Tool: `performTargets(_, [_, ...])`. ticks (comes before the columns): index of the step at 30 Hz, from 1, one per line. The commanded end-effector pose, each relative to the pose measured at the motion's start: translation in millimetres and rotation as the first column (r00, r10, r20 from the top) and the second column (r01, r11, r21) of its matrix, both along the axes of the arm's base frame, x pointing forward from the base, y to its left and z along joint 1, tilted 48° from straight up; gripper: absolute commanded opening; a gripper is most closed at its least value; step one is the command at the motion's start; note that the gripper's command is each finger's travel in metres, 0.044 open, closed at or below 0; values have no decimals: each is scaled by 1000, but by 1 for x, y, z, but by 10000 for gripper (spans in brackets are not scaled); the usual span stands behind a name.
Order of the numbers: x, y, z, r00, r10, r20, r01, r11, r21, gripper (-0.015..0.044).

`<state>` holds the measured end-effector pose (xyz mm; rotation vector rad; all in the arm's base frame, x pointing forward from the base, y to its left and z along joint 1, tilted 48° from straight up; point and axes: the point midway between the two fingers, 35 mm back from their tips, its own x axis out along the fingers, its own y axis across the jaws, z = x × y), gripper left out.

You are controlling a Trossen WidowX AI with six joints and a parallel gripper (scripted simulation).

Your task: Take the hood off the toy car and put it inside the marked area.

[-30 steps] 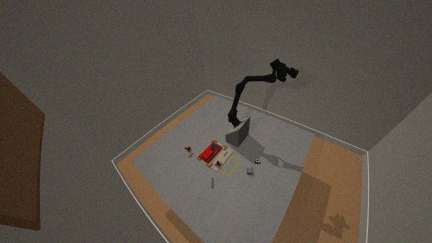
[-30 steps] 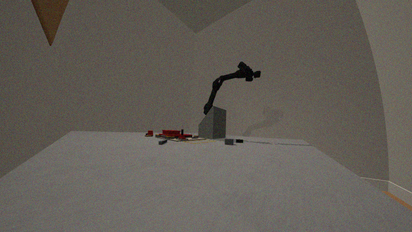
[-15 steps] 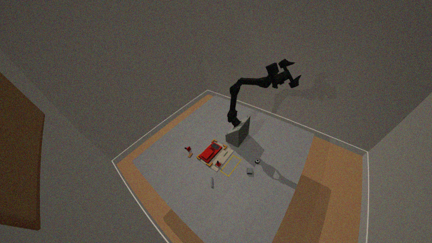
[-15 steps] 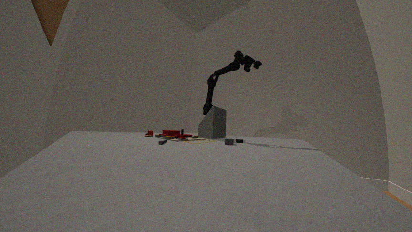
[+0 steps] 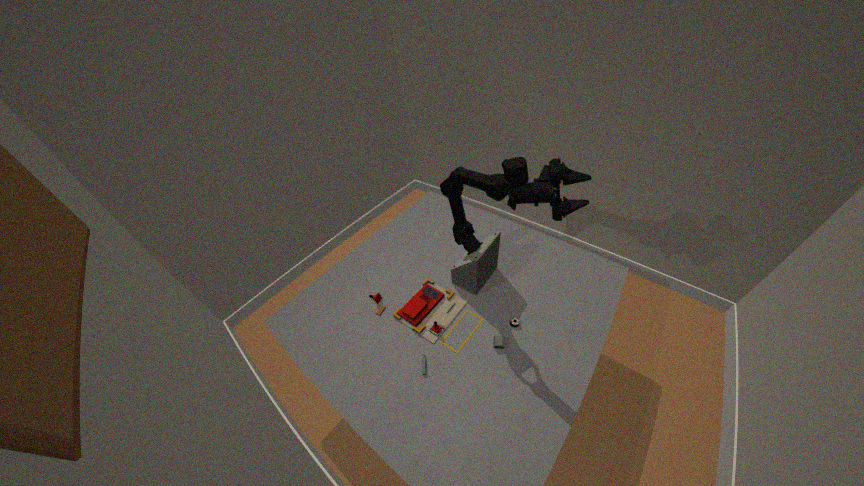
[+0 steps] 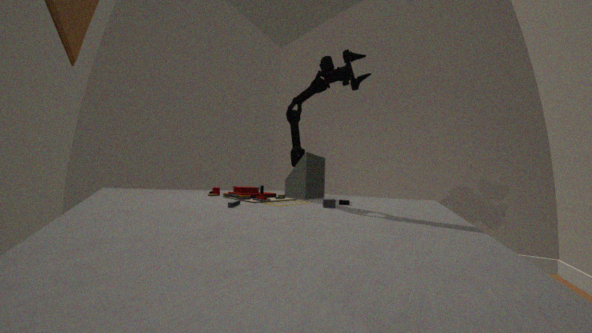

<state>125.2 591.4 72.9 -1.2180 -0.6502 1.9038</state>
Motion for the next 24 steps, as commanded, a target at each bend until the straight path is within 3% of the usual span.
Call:
performTargets(1, [61,-31,-15,967,-246,-57,237,962,-133,440])
performTargets(7, [149,-94,-33,791,-607,-79,559,768,-313,440])
performTargets(13, [218,-177,-47,487,-873,-34,772,448,-451,440])
performTargets(19, [266,-271,-56,112,-992,59,845,64,-531,440])
performTargets(24, [289,-357,-58,-215,-964,157,796,-266,-544,440])
